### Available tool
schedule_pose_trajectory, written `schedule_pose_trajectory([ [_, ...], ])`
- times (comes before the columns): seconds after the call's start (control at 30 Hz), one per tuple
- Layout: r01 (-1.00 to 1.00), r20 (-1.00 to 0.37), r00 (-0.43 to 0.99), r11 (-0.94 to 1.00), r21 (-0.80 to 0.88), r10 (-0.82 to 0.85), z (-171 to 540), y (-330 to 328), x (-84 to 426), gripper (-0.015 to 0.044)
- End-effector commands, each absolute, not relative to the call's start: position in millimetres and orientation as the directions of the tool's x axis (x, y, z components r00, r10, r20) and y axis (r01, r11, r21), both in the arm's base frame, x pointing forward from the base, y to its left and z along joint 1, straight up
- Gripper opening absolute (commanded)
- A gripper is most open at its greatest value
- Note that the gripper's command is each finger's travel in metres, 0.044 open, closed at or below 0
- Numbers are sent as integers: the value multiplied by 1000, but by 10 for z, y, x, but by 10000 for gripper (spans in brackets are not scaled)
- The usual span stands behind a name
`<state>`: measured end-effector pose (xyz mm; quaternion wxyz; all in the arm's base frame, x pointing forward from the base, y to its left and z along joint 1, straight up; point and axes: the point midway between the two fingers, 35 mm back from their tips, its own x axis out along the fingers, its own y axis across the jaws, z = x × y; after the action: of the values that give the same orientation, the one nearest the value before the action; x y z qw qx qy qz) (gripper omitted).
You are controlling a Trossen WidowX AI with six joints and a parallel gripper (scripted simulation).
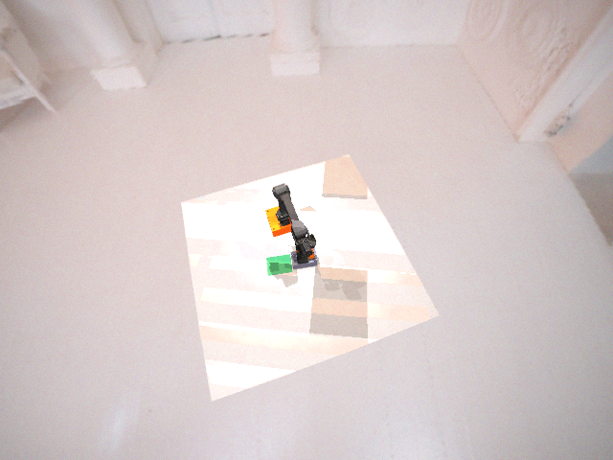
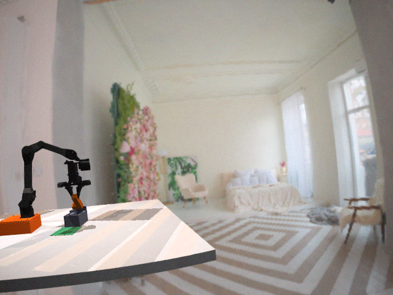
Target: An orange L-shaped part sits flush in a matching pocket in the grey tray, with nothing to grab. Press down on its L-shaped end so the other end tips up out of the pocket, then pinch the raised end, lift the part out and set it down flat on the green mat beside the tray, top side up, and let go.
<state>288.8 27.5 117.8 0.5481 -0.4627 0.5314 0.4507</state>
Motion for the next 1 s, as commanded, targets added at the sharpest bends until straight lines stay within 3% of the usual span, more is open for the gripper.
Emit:
schedule_pose_trajectory([
  [0.0, -986, -1000, 28, 163, -26, 7, 1226, 282, 2882, 0],
  [0.37, -986, -1000, 27, 163, -26, 7, 1253, 208, 2866, 0],
  [0.97, -986, -1000, 26, 163, -26, 1, 1219, -517, 2700, 0],
])
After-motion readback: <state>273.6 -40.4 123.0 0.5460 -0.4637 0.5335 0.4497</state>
